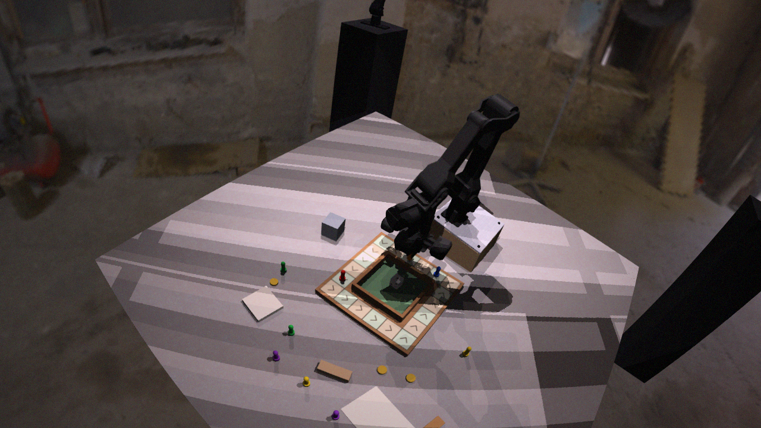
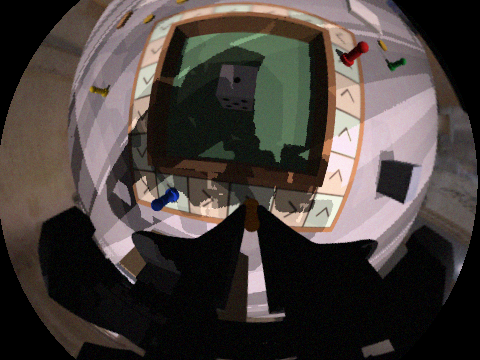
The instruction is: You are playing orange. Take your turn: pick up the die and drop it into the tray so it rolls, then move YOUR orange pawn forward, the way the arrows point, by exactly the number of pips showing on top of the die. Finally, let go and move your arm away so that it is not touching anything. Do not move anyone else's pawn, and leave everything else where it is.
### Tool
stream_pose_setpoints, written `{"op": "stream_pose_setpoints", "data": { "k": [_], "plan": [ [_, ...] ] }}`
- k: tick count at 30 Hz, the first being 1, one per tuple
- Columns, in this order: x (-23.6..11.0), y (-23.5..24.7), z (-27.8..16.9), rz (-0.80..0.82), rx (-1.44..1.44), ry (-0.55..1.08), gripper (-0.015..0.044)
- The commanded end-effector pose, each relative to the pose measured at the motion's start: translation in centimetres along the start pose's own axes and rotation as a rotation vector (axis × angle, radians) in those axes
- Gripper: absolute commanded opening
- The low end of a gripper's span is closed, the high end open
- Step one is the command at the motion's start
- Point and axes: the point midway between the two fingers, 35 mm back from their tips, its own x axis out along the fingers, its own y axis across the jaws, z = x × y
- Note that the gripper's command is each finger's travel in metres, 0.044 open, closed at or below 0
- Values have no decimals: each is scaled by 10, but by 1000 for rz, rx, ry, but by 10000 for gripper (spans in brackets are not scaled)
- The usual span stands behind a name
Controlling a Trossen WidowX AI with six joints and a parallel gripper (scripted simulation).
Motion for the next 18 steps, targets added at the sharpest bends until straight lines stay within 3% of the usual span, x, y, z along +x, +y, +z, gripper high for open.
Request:
{"op": "stream_pose_setpoints", "data": {
  "k": [1, 11, 15, 18],
  "plan": [
    [8, 1, -4, -1, 5, 11, 0],
    [0, 0, 0, 0, 0, 1, 263],
    [-40, 0, 1, -2, 4, 9, 368],
    [-48, 0, 0, -2, 5, 10, 440]
  ]
}}
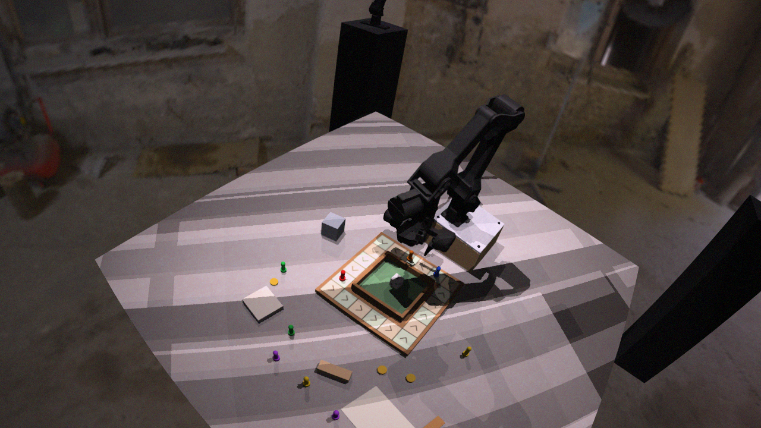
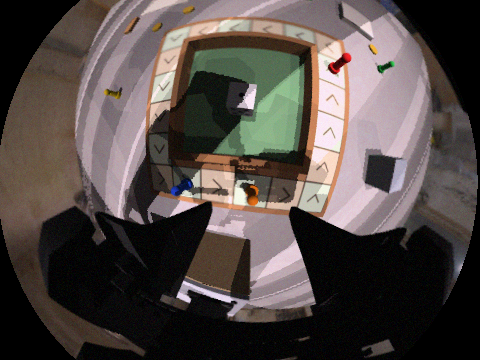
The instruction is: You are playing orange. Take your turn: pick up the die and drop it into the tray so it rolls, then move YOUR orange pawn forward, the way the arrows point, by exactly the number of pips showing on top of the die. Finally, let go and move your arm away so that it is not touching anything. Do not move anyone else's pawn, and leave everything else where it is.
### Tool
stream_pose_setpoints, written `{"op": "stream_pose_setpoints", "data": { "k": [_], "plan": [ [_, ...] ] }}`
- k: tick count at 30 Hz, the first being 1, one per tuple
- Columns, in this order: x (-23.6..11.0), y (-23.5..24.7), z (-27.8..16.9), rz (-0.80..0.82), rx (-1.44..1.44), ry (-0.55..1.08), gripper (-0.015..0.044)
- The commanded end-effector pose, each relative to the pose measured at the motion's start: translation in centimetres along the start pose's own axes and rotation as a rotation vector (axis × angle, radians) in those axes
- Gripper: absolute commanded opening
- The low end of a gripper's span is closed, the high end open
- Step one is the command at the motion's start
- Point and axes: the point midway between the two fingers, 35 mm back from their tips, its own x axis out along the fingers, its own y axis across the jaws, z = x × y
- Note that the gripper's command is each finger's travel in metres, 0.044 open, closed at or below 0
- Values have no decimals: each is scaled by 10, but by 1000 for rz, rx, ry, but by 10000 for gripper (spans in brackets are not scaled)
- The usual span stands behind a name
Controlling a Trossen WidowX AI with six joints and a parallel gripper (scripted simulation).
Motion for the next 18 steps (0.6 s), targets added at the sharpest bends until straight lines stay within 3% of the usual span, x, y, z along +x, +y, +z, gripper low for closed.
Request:
{"op": "stream_pose_setpoints", "data": {
  "k": [1, 6, 11, 18],
  "plan": [
    [-18, -1, 2, -9, -3, -8, 440],
    [-38, 1, 4, -9, 10, -8, 440],
    [-93, 19, 5, -7, 96, -9, 440],
    [-95, 20, 4, -7, 99, -9, 440]
  ]
}}
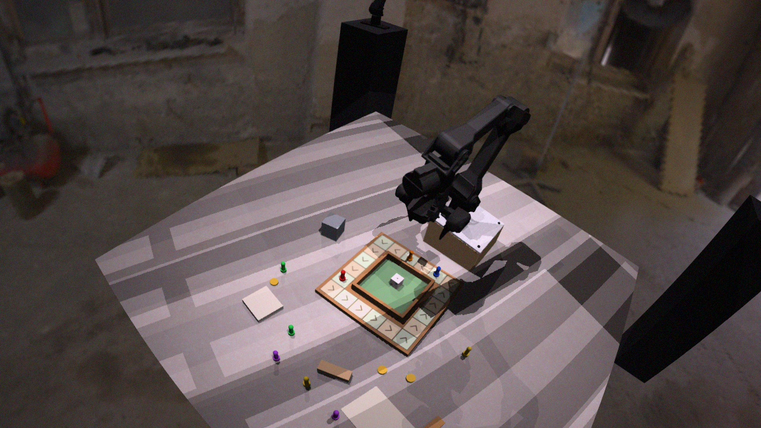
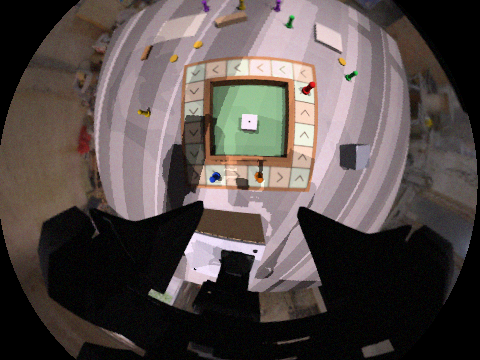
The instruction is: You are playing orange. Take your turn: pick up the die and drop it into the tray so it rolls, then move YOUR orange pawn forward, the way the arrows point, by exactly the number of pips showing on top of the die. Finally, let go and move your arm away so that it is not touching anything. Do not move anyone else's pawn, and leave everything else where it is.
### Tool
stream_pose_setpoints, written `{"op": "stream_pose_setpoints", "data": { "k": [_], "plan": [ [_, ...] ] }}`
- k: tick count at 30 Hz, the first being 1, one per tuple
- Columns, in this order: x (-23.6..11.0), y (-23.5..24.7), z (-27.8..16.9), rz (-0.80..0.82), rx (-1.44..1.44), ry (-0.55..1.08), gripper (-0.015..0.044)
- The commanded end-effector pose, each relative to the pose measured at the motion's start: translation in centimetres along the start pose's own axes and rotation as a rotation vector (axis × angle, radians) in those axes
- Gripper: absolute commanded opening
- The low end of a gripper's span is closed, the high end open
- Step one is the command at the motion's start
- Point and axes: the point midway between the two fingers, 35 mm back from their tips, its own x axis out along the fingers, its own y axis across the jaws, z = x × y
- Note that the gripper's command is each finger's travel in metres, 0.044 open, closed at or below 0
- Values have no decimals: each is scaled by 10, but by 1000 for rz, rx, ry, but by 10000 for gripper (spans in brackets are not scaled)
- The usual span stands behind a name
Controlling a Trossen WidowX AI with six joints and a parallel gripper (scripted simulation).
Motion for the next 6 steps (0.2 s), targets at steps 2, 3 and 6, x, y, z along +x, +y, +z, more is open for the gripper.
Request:
{"op": "stream_pose_setpoints", "data": {
  "k": [2, 3, 6],
  "plan": [
    [-7, 2, 0, -1, 11, -6, 440],
    [-7, 2, 0, -1, 11, -6, 440],
    [-2, 1, -2, 1, 5, 5, 440]
  ]
}}
